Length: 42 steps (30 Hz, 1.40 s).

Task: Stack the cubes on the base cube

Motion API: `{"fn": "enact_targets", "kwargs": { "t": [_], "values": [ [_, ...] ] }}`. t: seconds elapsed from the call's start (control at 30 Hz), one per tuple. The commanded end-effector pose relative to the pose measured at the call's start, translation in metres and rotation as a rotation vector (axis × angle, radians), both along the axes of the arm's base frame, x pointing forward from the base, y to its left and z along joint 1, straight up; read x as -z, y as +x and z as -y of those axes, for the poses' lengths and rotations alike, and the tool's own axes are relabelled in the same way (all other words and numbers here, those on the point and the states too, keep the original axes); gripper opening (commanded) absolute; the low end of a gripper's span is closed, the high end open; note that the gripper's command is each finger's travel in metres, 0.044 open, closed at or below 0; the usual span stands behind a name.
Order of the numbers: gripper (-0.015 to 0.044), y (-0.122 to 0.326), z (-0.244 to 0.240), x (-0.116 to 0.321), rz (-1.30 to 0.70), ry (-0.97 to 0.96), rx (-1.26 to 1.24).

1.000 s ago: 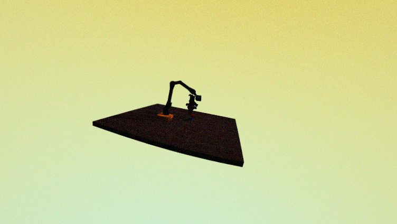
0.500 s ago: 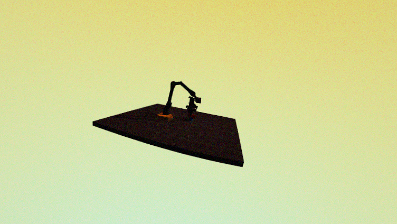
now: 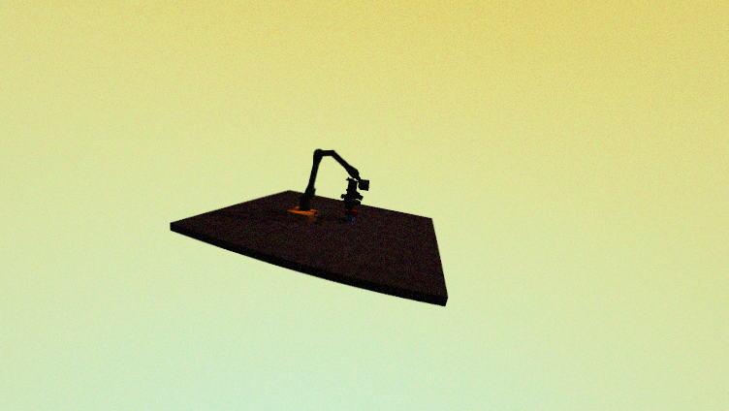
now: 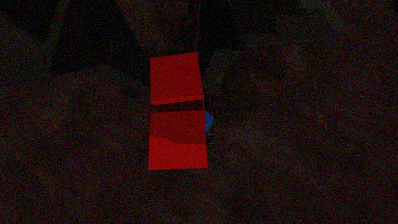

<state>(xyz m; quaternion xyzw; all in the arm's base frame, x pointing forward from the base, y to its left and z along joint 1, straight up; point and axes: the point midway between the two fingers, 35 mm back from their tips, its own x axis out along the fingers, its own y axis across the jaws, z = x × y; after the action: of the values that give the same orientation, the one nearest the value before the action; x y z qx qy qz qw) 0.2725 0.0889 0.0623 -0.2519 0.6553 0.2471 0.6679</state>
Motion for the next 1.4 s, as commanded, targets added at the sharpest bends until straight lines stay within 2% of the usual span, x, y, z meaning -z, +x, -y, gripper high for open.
{"fn": "enact_targets", "kwargs": {
  "t": [0.0,0.23,0.37,1.37],
  "values": [
    [0.0105,0.000,0.000,0.000,0.001,0.004,0.003],
    [0.0105,0.000,0.000,0.000,0.001,0.004,0.003],
    [0.0205,0.000,0.000,0.000,0.001,0.004,0.003],
    [0.0205,-0.001,0.000,-0.052,0.000,0.000,0.000]
  ]
}}
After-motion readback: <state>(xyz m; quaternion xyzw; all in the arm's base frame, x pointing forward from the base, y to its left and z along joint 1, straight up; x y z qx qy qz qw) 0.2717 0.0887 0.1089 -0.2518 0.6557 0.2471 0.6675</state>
